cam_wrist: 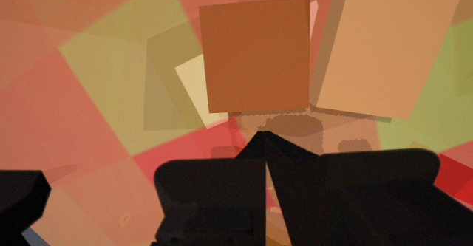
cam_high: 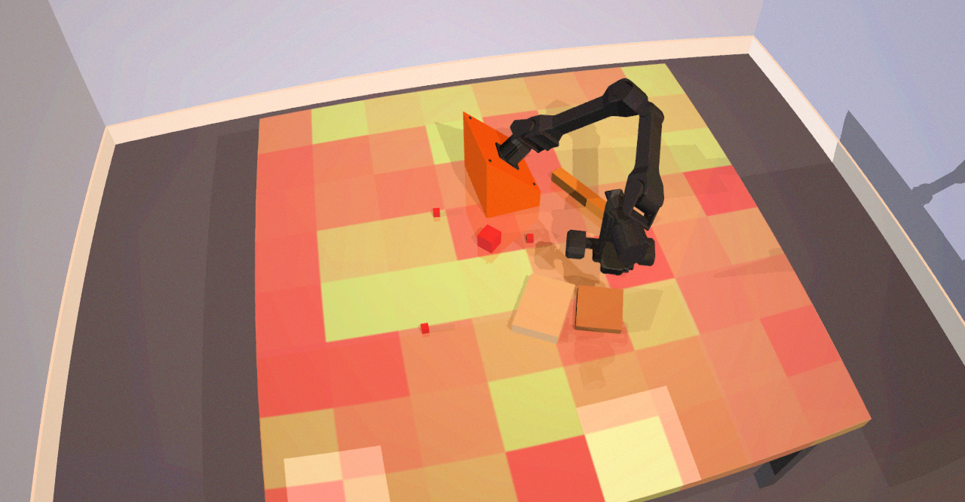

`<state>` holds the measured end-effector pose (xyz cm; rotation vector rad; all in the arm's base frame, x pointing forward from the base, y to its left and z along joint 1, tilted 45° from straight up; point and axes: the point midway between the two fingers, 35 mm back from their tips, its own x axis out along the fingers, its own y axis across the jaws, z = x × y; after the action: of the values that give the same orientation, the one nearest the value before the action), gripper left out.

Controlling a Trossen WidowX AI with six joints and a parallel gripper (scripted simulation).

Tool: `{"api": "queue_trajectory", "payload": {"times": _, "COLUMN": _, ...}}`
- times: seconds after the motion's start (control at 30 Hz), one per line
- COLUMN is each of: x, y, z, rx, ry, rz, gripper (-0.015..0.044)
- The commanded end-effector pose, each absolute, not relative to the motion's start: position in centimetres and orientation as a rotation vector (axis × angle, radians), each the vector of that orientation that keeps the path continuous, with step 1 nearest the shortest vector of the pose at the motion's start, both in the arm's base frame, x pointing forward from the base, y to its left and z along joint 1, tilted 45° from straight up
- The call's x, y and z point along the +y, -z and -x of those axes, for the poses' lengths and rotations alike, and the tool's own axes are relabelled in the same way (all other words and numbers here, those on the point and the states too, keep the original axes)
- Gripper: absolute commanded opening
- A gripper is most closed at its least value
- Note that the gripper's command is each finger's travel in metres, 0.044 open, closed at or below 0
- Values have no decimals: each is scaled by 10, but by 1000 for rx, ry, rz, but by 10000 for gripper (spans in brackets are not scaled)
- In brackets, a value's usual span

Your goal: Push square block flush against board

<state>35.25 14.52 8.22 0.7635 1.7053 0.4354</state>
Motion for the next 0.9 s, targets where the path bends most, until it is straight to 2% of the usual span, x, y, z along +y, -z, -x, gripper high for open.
{"api": "queue_trajectory", "payload": {"times": 0.0, "x": 144, "y": -82, "z": -353, "rx": 1706, "ry": -436, "rz": -763, "gripper": 0}}
{"api": "queue_trajectory", "payload": {"times": 0.87, "x": 150, "y": -93, "z": -314, "rx": 1708, "ry": -435, "rz": -764, "gripper": 0}}
